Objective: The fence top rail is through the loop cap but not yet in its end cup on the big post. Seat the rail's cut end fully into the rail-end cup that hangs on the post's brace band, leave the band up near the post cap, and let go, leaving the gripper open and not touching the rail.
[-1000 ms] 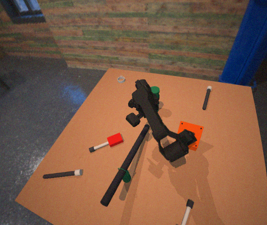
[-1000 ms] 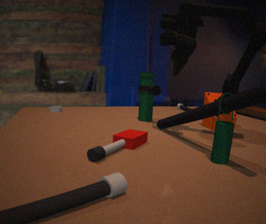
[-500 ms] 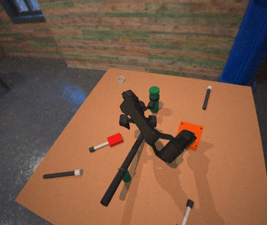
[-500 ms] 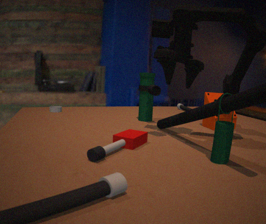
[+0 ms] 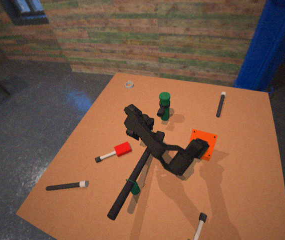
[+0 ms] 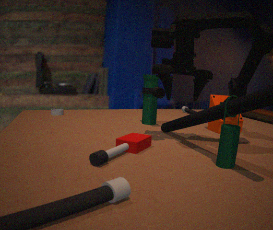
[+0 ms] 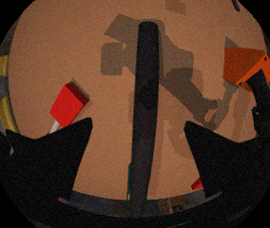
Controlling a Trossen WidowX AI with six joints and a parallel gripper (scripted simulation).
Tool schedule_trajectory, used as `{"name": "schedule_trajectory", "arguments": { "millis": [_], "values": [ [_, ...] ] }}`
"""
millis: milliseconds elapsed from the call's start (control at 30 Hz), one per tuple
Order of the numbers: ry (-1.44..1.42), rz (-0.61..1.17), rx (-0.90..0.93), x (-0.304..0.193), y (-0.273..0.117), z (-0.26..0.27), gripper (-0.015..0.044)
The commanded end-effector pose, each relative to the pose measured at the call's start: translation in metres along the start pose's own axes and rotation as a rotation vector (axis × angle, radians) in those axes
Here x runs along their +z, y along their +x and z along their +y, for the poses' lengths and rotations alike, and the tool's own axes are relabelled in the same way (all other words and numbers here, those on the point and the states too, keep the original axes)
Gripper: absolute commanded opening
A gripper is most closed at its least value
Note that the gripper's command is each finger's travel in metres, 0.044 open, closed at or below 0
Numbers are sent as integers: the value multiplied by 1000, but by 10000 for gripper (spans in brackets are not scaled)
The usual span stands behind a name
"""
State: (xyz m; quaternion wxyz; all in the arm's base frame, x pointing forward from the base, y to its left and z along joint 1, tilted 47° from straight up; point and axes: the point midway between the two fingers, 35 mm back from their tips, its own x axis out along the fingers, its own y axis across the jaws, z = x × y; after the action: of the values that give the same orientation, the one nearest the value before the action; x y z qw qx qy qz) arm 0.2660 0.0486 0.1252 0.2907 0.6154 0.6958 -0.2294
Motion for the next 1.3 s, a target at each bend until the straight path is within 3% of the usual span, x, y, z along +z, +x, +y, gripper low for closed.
{"name": "schedule_trajectory", "arguments": {
  "millis": [0,1267],
  "values": [
    [2,7,-12,-2,20,-3,440],
    [1,7,-11,-3,78,-2,440]
  ]
}}
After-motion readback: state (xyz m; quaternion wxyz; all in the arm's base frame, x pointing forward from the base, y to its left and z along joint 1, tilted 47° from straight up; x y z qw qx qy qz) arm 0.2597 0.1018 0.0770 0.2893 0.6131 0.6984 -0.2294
